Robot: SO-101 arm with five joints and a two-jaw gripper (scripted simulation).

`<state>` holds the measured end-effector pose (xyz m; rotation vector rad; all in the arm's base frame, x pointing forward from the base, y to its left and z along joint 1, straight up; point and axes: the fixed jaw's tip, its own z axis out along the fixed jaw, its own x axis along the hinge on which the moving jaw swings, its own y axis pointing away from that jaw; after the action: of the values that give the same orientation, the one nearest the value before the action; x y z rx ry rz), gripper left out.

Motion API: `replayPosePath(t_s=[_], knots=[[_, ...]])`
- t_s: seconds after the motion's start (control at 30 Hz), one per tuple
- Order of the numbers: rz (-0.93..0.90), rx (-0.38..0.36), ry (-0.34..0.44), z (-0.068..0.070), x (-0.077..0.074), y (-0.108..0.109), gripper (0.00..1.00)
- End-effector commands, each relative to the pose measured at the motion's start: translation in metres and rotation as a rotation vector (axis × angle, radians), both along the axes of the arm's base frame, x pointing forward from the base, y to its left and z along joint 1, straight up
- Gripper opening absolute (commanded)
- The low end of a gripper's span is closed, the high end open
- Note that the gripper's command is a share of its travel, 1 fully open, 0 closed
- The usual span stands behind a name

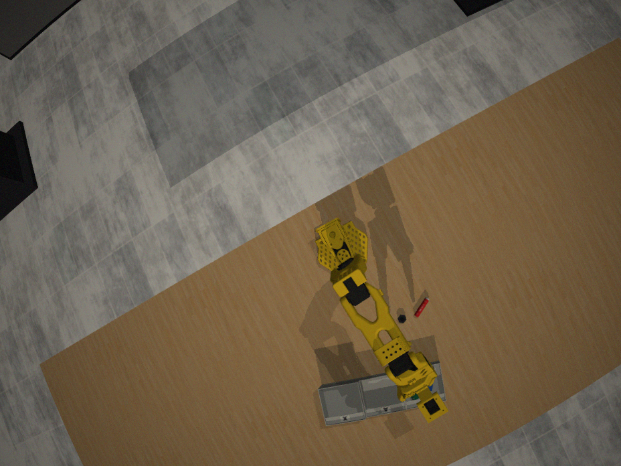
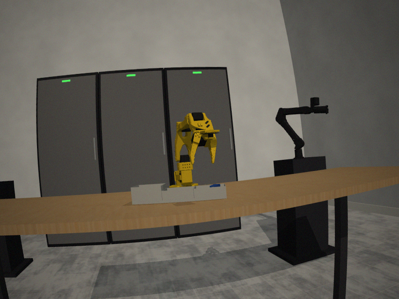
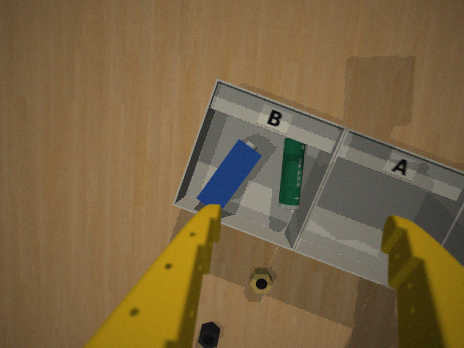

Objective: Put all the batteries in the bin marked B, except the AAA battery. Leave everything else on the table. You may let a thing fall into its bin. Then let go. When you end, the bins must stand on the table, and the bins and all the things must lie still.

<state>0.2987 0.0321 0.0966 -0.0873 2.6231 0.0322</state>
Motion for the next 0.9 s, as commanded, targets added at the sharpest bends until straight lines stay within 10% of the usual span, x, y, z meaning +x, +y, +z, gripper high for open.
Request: replayPosePath(t_s=[0.0,0.43,0.7,0.87], knots=[[0.020,0.003,-0.083,0.037,-0.004,0.003,0.34],[0.014,-0.002,-0.060,0.046,-0.018,-0.001,0.34],[-0.036,-0.030,0.162,0.036,-0.104,-0.026,0.34],[-0.048,-0.033,0.216,0.031,-0.125,-0.030,0.34]])
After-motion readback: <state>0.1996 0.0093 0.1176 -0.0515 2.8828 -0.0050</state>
